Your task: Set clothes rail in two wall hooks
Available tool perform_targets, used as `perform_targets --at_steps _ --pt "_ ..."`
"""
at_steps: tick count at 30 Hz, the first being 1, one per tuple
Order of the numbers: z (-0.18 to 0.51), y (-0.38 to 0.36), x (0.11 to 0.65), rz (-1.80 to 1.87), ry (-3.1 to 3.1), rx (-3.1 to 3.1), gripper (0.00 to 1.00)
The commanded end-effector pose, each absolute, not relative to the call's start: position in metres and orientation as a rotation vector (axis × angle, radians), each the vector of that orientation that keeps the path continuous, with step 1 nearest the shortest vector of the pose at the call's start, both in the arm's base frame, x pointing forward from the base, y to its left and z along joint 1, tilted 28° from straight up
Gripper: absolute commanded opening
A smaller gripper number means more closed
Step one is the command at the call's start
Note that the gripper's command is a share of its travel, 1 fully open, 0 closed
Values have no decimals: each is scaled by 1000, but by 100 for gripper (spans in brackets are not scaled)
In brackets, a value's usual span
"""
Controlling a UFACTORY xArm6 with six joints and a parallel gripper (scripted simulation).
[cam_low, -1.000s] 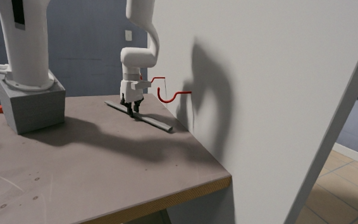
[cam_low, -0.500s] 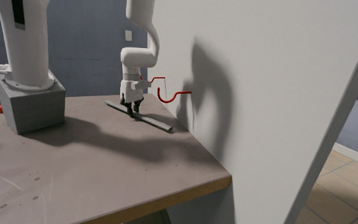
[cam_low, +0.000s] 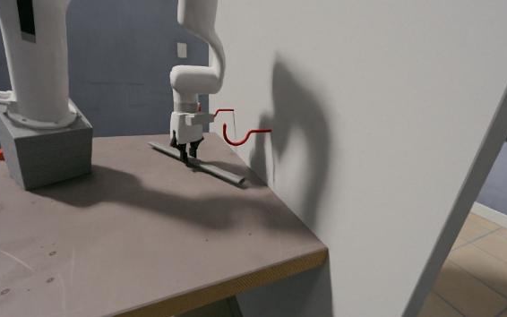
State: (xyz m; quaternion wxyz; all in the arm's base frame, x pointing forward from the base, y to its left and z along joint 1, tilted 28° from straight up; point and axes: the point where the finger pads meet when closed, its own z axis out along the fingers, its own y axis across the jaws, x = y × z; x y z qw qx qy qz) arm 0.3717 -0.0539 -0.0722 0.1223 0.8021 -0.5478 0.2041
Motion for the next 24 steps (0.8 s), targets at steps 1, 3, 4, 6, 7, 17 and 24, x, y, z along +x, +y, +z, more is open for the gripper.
perform_targets --at_steps 1,3,4,6,7,17,24 --pt "-69 -52 372 598 -1599 2342 0" --pt "-68 -52 372 598 -1599 2342 0" --pt "-68 -52 372 598 -1599 2342 0" --pt "-66 -51 371 598 -1599 2342 0" --pt "-66 -51 371 598 -1599 2342 0" --pt "-61 -49 370 598 -1599 2342 0" --pt "-57 -47 369 598 -1599 2342 0"
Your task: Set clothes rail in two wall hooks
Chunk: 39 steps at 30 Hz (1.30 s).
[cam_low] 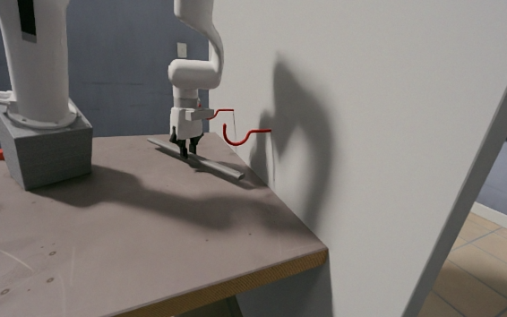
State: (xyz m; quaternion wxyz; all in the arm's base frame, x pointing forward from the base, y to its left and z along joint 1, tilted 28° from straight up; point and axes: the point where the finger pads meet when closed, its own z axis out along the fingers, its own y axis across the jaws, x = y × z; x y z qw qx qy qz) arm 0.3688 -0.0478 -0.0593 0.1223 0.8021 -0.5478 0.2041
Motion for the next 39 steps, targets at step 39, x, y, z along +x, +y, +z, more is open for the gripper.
perform_targets --at_steps 39 --pt "-37 -37 365 598 -1599 2342 0"
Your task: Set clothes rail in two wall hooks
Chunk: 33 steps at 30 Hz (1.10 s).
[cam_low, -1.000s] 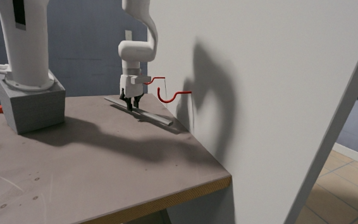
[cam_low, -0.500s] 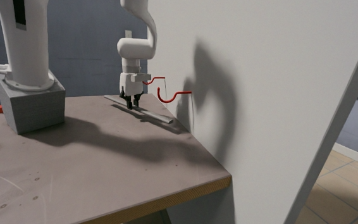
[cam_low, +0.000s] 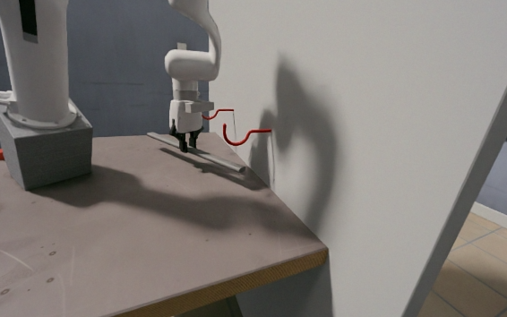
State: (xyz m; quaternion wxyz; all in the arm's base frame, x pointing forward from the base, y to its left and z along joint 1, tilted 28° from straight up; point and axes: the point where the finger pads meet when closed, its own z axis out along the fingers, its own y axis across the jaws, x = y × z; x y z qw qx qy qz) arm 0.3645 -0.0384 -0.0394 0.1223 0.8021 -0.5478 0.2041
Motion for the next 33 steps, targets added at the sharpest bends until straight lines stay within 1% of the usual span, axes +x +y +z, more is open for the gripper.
perform_targets --at_steps 1,33 --pt "-37 -37 365 598 -1599 2342 0" --pt "-22 -30 362 598 -1599 2342 0"
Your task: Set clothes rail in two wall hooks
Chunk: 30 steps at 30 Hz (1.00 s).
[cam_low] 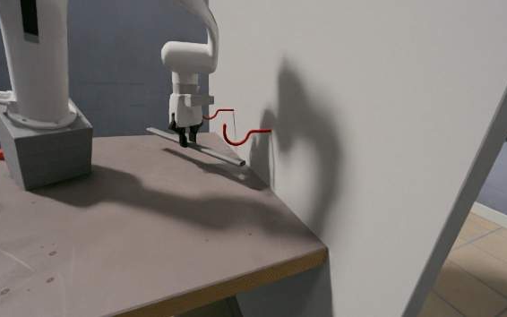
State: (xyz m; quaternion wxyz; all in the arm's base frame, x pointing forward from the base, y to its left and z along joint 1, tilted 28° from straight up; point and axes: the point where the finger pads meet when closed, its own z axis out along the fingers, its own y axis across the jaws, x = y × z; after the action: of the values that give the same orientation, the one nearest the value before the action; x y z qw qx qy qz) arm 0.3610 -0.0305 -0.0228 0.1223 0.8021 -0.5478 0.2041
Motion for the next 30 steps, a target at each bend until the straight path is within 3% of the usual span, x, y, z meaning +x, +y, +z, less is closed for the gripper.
perform_targets --at_steps 1,30 --pt "-22 -30 362 598 -1599 2342 0" --pt "-33 -26 319 598 -1599 2342 0"
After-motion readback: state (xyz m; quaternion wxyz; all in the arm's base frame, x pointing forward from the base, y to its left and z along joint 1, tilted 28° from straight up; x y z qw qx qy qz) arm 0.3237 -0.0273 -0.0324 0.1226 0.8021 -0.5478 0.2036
